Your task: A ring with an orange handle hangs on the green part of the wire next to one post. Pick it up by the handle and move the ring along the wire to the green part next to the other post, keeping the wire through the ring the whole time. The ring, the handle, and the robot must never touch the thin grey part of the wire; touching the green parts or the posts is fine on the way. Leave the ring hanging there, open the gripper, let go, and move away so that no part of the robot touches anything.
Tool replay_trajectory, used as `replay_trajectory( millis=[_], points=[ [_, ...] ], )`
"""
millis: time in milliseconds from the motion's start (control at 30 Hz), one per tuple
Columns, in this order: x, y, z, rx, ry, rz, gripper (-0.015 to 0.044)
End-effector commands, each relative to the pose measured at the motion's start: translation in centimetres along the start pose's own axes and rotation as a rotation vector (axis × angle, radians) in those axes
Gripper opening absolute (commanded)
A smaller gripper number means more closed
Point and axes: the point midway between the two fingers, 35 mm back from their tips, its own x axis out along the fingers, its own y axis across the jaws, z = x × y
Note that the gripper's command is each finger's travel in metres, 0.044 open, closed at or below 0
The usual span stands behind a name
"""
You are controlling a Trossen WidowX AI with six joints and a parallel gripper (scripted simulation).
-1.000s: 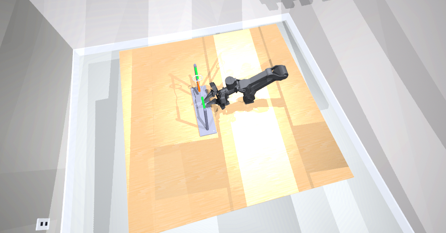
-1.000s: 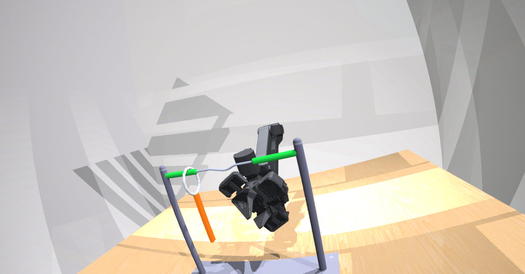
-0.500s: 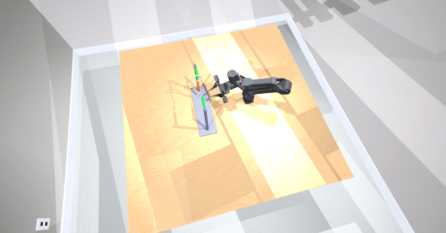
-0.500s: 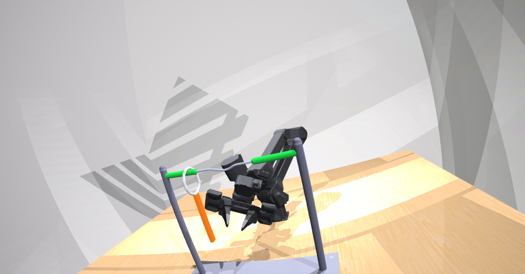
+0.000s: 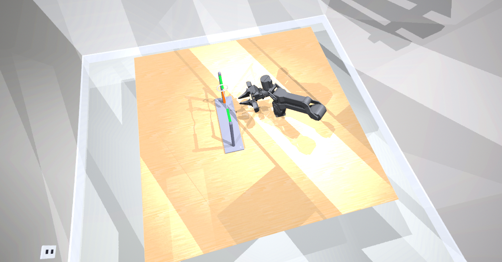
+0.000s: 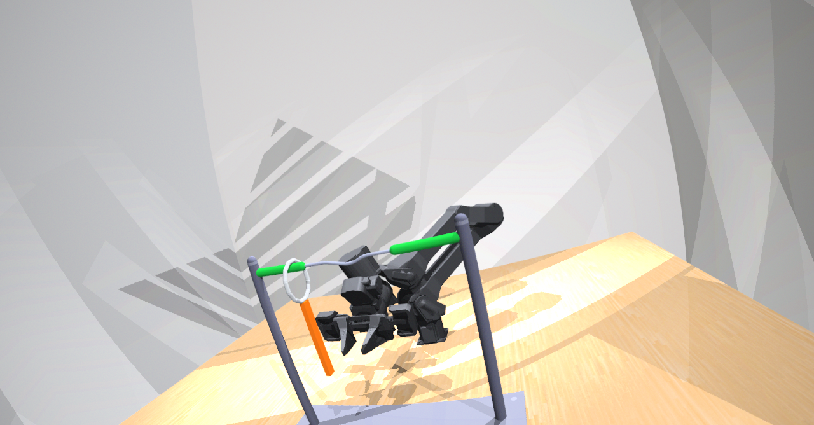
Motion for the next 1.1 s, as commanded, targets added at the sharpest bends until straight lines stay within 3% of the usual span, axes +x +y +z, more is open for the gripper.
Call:
replay_trajectory(
  millis=[0,567,1067],
  points=[
    [-0.1,-0.2,-0.5,0.045,0.002,0.0,0.016],
    [3.8,-0.4,4.5,0.031,-0.052,-0.009,0.016],
    [4.9,-0.6,4.8,0.031,-0.053,-0.009,0.016]
  ],
)
